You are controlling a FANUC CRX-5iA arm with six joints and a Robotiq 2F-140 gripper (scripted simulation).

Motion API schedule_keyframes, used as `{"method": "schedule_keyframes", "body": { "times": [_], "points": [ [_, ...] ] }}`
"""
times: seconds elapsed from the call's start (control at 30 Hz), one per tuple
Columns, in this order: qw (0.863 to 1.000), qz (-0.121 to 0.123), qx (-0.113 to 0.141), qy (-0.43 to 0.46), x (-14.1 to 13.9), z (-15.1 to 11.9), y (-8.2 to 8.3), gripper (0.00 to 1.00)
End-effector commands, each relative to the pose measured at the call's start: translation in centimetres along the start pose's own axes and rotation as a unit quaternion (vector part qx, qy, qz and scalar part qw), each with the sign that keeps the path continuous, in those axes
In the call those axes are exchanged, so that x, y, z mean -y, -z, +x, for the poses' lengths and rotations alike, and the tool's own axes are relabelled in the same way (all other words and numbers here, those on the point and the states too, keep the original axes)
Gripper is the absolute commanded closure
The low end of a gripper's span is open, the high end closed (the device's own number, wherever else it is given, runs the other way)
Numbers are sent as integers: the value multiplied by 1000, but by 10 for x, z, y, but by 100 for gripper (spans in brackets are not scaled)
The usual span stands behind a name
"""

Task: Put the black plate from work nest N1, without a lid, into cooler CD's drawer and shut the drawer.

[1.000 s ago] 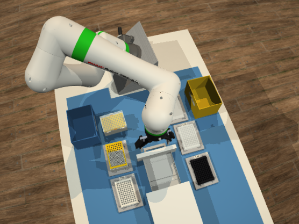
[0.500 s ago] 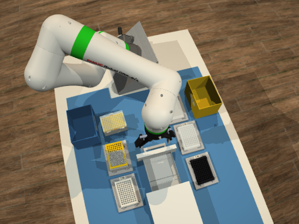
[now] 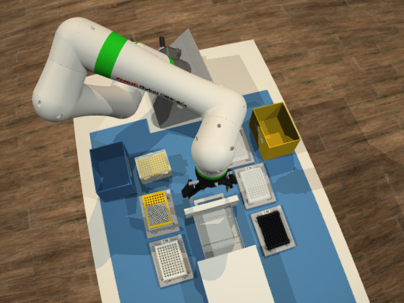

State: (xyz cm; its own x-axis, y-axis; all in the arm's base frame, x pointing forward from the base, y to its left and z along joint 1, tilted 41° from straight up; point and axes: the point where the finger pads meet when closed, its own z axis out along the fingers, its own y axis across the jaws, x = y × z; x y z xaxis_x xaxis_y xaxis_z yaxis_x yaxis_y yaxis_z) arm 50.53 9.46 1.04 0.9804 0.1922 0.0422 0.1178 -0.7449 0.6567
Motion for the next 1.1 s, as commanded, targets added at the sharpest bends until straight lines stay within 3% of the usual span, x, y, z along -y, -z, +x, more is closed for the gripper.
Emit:
{"method": "schedule_keyframes", "body": {
  "times": [0.0, 1.07],
  "points": [
    [1000, 0, 0, 0, 0, 0, 4, 13],
    [1000, 0, 0, 0, 0, 0, 41, 13]
  ]
}}
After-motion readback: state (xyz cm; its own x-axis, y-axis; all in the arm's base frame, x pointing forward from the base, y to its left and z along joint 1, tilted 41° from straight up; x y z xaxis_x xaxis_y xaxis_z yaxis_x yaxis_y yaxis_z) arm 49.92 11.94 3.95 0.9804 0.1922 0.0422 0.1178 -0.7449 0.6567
